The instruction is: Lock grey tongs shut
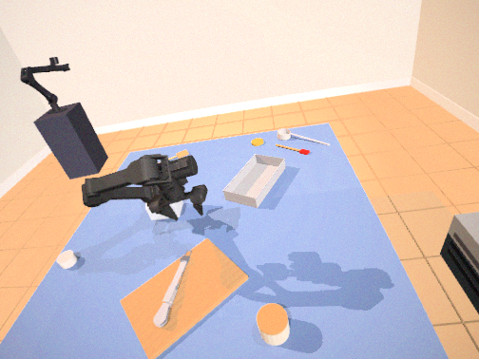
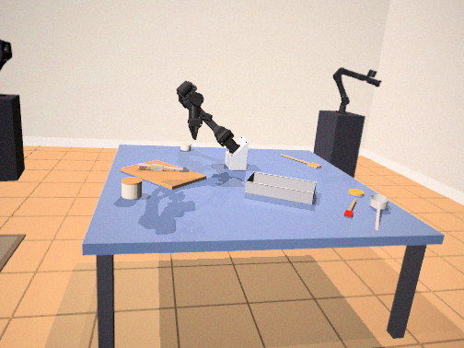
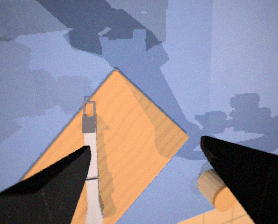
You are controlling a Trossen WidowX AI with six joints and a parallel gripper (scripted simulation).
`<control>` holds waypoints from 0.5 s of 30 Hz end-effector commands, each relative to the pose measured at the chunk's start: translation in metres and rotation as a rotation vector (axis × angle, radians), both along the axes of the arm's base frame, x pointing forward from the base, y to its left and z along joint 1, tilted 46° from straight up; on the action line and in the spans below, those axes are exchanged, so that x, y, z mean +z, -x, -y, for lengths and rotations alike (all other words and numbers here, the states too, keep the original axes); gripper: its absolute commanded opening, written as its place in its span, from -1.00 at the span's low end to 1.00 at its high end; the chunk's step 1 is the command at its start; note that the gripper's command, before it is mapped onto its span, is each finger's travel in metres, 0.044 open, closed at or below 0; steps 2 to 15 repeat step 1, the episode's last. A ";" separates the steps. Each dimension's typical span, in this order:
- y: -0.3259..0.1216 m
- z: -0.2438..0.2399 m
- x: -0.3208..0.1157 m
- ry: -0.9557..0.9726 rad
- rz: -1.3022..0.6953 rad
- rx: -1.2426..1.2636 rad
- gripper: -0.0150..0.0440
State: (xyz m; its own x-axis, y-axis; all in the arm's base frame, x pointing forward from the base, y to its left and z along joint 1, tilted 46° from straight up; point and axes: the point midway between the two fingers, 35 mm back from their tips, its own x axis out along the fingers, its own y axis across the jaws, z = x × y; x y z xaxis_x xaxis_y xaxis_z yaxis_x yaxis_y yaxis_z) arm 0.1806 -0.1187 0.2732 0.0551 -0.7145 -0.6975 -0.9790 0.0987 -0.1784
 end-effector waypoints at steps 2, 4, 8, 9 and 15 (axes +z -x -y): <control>0.000 0.000 0.000 -0.003 -0.006 0.004 1.00; 0.000 0.000 0.000 -0.003 -0.006 0.004 1.00; 0.000 0.000 0.000 -0.003 -0.006 0.004 1.00; 0.000 0.000 0.000 -0.003 -0.006 0.004 1.00; 0.000 0.000 0.000 -0.003 -0.006 0.004 1.00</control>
